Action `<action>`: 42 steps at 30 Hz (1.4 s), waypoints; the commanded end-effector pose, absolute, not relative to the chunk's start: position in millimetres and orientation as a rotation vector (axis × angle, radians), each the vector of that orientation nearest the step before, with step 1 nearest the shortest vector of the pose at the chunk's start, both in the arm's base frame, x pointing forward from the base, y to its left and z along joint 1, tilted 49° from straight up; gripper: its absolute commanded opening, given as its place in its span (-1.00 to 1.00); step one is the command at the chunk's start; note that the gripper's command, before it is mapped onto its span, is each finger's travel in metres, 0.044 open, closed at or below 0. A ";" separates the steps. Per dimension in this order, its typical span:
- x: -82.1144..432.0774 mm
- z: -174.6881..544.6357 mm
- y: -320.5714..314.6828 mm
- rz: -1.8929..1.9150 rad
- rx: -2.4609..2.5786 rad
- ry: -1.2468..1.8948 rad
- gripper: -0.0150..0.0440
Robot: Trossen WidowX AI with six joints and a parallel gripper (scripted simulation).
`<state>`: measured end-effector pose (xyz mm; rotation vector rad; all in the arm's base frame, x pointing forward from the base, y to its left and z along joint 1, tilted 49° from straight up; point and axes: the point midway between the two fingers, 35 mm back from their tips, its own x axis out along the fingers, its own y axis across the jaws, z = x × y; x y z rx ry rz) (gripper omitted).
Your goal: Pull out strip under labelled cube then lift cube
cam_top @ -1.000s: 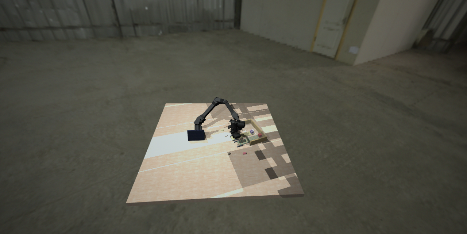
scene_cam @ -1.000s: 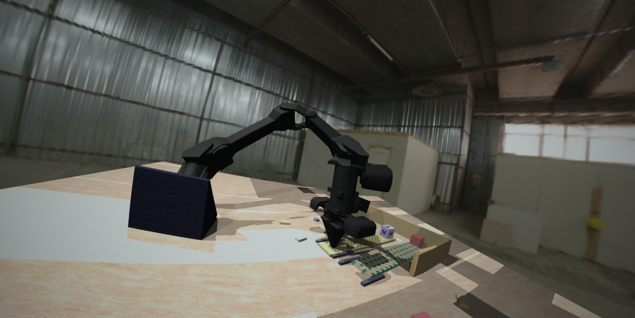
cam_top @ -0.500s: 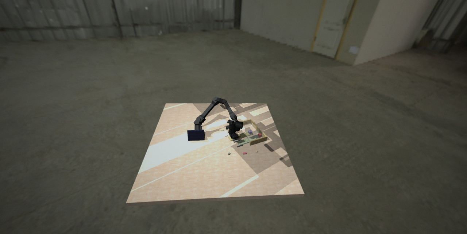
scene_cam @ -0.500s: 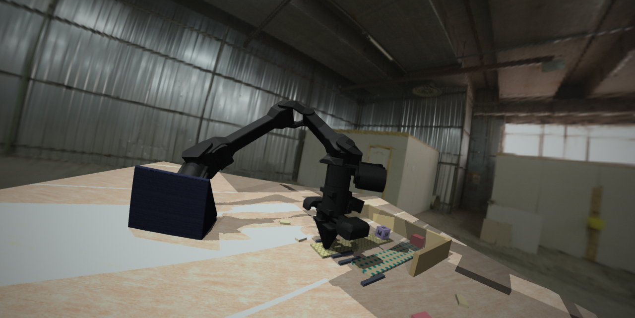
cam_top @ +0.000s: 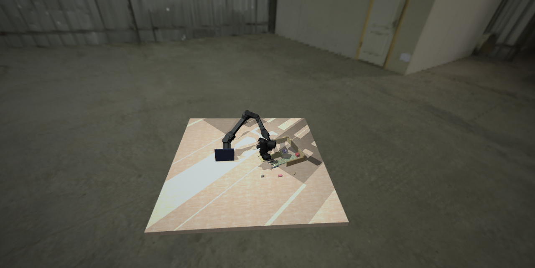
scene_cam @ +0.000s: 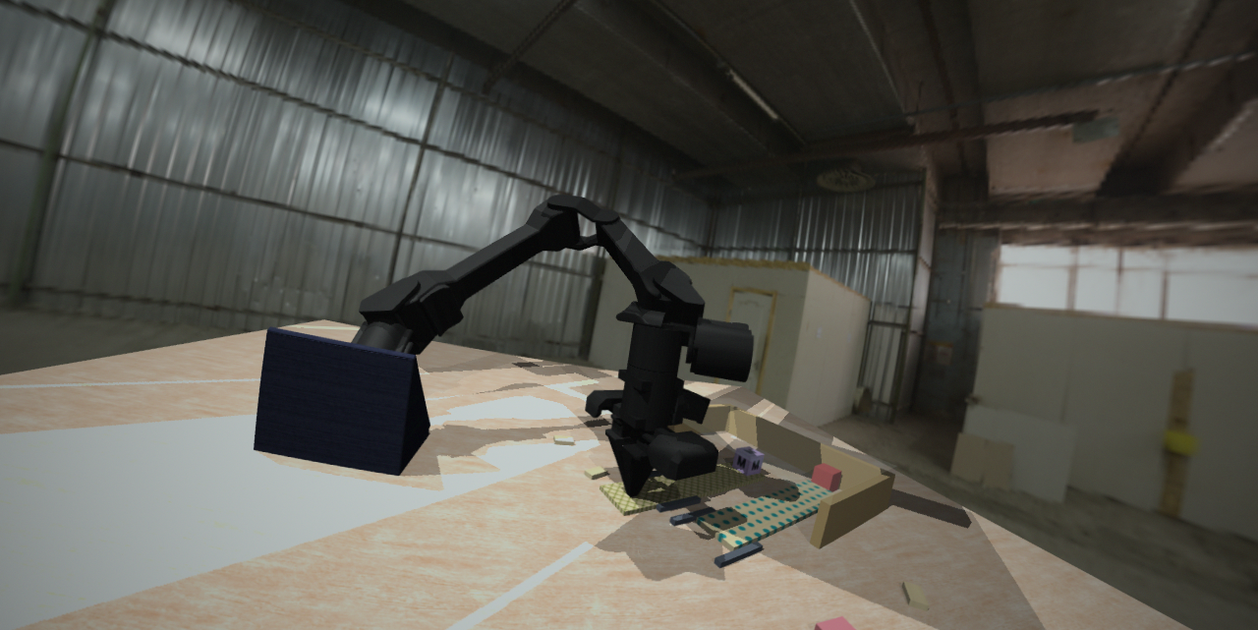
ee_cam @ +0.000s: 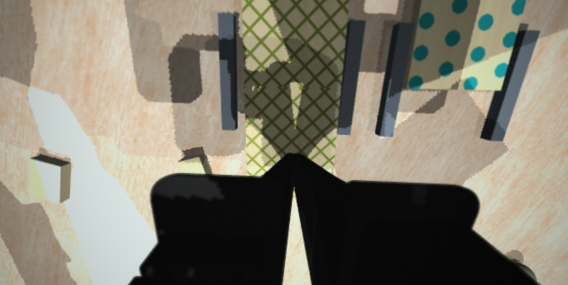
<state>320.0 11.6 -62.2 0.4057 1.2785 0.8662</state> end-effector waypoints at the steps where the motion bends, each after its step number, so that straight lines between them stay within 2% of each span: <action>1: 306.1 -69.1 14.9 0.873 0.402 1.312 -0.49; 42: 250.1 -85.0 1.5 0.872 0.402 1.314 -0.49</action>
